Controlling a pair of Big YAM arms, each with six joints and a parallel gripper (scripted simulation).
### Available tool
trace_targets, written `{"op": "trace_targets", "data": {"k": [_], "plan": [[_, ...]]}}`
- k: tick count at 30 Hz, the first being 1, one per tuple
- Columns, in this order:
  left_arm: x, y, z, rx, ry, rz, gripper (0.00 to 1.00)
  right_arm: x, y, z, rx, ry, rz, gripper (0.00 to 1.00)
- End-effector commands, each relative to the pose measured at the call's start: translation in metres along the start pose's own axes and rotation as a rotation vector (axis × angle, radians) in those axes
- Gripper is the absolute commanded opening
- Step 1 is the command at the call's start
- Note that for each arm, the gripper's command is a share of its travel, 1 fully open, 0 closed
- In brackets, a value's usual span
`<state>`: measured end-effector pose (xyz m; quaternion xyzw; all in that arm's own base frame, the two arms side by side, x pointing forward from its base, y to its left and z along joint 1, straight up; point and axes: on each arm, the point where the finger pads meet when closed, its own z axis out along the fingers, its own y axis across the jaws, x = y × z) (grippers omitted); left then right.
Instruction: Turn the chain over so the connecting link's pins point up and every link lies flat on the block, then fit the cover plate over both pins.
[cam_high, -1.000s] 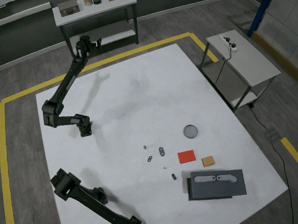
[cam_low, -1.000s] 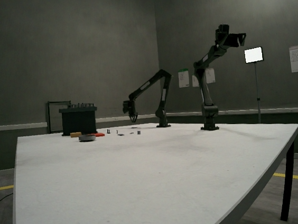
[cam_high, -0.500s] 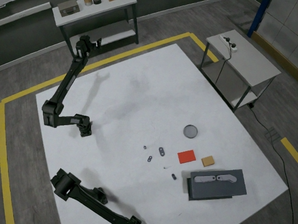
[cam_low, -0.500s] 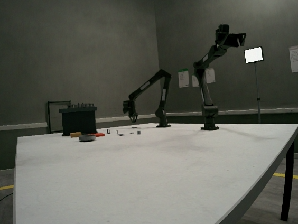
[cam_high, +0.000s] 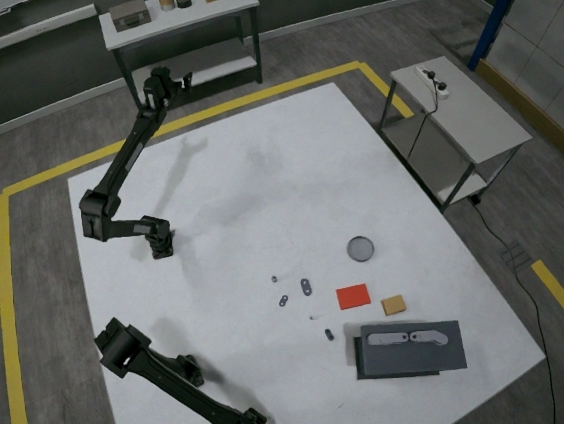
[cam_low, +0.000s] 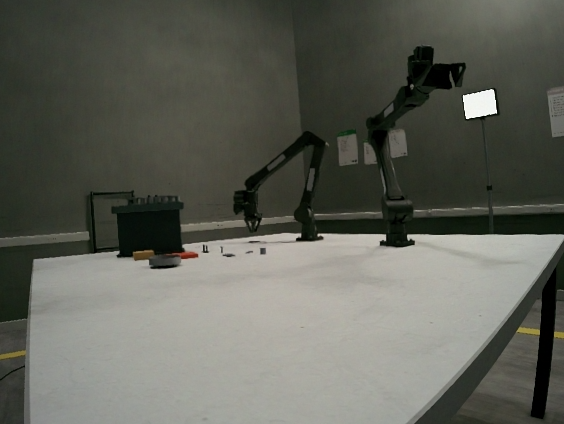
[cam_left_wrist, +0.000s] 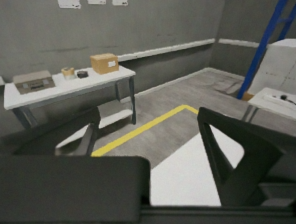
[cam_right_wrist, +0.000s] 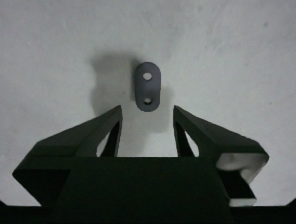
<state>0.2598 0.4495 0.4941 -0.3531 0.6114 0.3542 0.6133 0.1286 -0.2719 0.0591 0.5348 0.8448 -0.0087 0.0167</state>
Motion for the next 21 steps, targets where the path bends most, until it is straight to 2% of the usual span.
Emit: {"op": "trace_targets", "data": {"k": [1,5,9,11,16,21], "plan": [[-0.0419,-0.0047,0.0012,0.008,-0.071,-0.002,1.00,-0.0110,-0.0005,-0.0097,0.004,-0.095,-0.009,0.49],[-0.0419,-0.0047,0.0012,0.008,-0.071,-0.002,1.00,-0.0122,-0.0009,-0.0107,0.003,-0.196,-0.009,0.49],[-0.0419,-0.0047,0.0012,0.008,-0.071,-0.002,1.00,-0.0129,-0.0014,-0.0130,0.003,-0.334,-0.009,0.49],[-0.0419,-0.0047,0.0012,0.008,-0.071,-0.002,1.00,-0.0129,-0.0014,-0.0130,0.003,-0.334,-0.009,0.49],[-0.0419,-0.0047,0.0012,0.008,-0.071,-0.002,1.00,-0.0135,-0.0022,-0.0159,0.002,-0.477,-0.007,0.49],[-0.0419,-0.0047,0.0012,0.008,-0.071,-0.002,1.00,-0.0119,-0.0031,-0.0177,0.003,-0.552,-0.005,0.49]]}}
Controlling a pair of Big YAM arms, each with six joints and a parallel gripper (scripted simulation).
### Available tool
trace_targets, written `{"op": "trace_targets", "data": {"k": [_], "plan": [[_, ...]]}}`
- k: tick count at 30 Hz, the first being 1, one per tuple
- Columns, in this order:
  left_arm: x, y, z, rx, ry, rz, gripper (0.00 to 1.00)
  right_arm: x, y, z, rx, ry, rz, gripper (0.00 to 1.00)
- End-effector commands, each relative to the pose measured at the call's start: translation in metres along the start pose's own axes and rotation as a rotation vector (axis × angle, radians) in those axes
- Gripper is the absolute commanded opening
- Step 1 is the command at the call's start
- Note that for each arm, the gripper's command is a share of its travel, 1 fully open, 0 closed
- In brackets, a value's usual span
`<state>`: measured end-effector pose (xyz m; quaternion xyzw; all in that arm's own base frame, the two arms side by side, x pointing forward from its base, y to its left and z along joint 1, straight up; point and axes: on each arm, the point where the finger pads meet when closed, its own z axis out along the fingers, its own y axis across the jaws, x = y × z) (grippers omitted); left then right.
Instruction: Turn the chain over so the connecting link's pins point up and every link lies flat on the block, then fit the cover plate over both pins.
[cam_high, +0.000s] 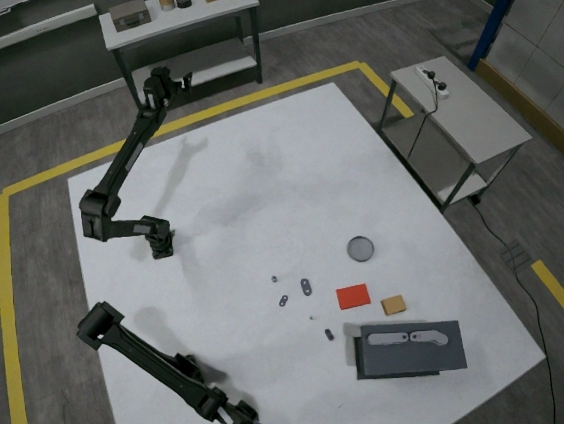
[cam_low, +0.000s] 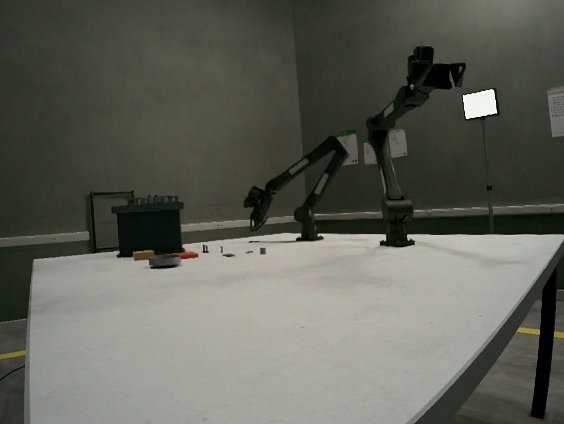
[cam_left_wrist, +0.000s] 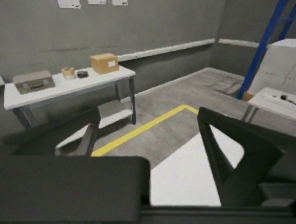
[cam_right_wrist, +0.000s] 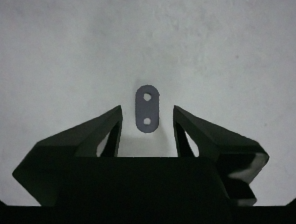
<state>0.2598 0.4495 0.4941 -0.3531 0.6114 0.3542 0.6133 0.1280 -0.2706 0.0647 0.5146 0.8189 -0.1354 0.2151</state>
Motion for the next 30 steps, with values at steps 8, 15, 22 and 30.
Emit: {"op": "trace_targets", "data": {"k": [8,15,22,30], "plan": [[-0.042,-0.005,0.001,0.008,-0.071,-0.002,1.00,-0.015,-0.001,-0.006,0.000,-0.072,0.002,0.49],[-0.042,-0.005,0.001,0.008,-0.071,-0.002,1.00,-0.007,-0.004,0.006,0.004,-0.060,0.007,0.49],[-0.042,-0.005,0.001,0.008,-0.071,-0.002,1.00,-0.004,-0.004,0.012,0.005,-0.060,0.007,0.49],[-0.042,-0.005,0.001,0.008,-0.071,-0.002,1.00,-0.001,-0.004,0.017,0.006,-0.060,0.008,0.49]]}}
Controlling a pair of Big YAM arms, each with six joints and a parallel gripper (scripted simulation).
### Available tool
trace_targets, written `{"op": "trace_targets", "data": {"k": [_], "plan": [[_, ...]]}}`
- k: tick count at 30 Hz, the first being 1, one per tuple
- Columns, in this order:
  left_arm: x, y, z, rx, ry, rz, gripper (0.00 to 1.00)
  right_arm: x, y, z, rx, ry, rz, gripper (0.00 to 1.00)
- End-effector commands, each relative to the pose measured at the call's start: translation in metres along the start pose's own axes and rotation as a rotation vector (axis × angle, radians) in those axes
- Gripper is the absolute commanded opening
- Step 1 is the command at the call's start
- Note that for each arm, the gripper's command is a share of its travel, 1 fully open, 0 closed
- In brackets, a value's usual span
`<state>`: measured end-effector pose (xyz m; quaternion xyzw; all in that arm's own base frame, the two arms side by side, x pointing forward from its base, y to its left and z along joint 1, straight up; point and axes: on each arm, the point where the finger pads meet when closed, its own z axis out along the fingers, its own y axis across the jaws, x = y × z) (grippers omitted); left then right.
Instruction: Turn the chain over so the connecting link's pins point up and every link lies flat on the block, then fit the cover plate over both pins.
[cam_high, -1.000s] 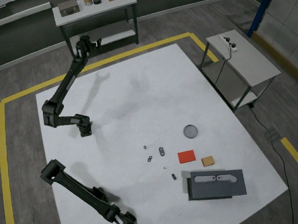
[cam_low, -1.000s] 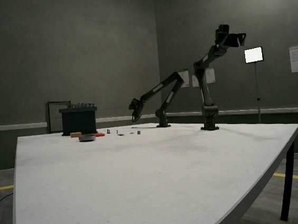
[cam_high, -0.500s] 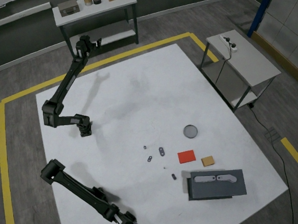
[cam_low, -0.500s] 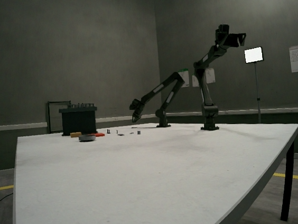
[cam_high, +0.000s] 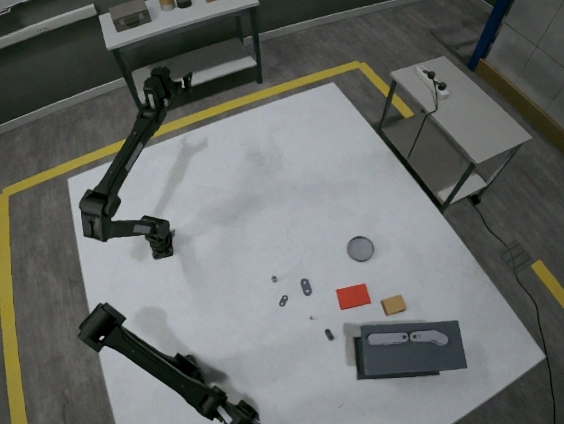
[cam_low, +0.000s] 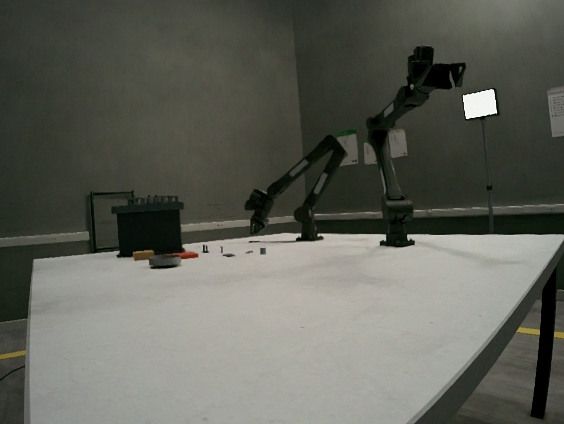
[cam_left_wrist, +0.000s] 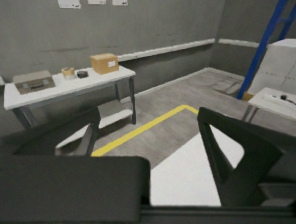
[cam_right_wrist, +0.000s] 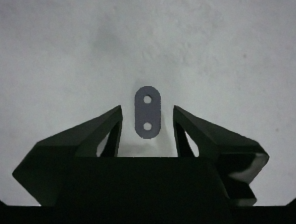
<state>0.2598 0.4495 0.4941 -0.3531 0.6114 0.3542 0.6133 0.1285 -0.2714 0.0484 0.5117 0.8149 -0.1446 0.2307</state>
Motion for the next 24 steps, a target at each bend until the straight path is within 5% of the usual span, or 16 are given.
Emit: {"op": "trace_targets", "data": {"k": [1,24], "plan": [[-0.042,-0.005,0.001,0.008,-0.071,-0.002,1.00,-0.008,-0.004,0.003,0.007,-0.023,0.008,0.49],[-0.042,-0.005,0.001,0.008,-0.071,-0.002,1.00,0.003,-0.005,0.021,0.011,-0.021,0.009,0.49]]}}
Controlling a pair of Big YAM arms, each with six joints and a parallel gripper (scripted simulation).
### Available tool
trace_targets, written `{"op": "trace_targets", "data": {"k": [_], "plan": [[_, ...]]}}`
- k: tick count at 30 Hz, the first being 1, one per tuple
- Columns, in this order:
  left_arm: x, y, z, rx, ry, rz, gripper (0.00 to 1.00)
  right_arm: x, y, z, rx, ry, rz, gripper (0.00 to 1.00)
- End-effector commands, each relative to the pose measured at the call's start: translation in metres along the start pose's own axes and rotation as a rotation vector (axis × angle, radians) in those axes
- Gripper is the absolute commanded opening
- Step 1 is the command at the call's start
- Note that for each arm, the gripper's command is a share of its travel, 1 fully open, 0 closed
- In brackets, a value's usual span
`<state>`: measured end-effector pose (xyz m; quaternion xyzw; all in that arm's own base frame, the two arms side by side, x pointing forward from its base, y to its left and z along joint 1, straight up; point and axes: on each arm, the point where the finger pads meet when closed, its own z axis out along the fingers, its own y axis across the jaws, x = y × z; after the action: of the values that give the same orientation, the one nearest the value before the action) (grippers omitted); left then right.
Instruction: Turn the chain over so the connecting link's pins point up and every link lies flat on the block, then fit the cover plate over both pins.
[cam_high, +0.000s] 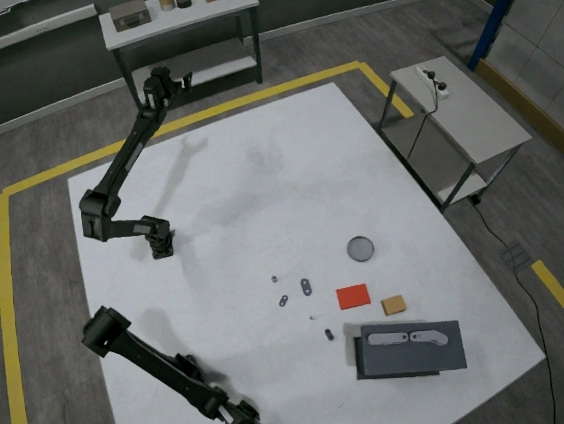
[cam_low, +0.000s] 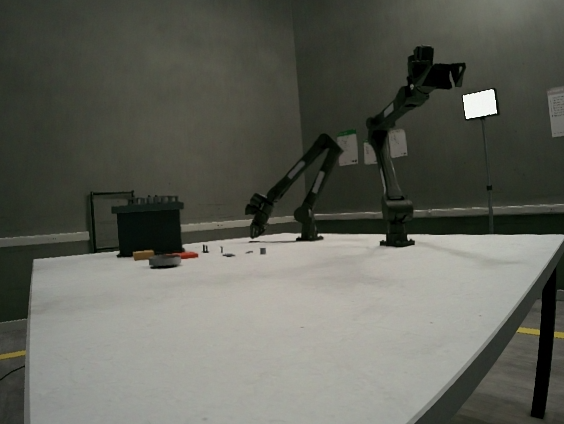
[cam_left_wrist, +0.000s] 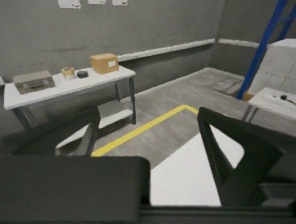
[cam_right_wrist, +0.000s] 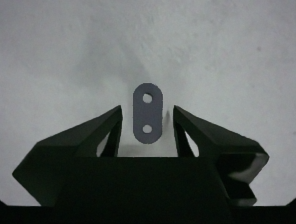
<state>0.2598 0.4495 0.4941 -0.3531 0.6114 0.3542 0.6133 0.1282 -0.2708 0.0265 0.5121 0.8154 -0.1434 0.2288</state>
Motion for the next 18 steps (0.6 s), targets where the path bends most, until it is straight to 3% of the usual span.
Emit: {"op": "trace_targets", "data": {"k": [1,4,6,12,18], "plan": [[-0.042,-0.005,0.001,0.008,-0.071,-0.002,1.00,-0.009,-0.005,0.003,0.011,-0.026,0.009,0.49],[-0.042,-0.005,0.001,0.008,-0.071,-0.002,1.00,-0.008,-0.005,0.004,0.011,-0.026,0.009,0.49],[-0.042,-0.005,0.001,0.008,-0.071,-0.002,1.00,-0.032,-0.005,-0.002,0.011,-0.071,0.008,0.49],[-0.042,-0.005,0.001,0.008,-0.071,-0.002,1.00,-0.006,-0.005,0.005,0.010,-0.024,0.009,0.49],[-0.042,-0.005,0.001,0.008,-0.071,-0.002,1.00,-0.016,-0.005,0.005,0.011,-0.042,0.009,0.49]]}}
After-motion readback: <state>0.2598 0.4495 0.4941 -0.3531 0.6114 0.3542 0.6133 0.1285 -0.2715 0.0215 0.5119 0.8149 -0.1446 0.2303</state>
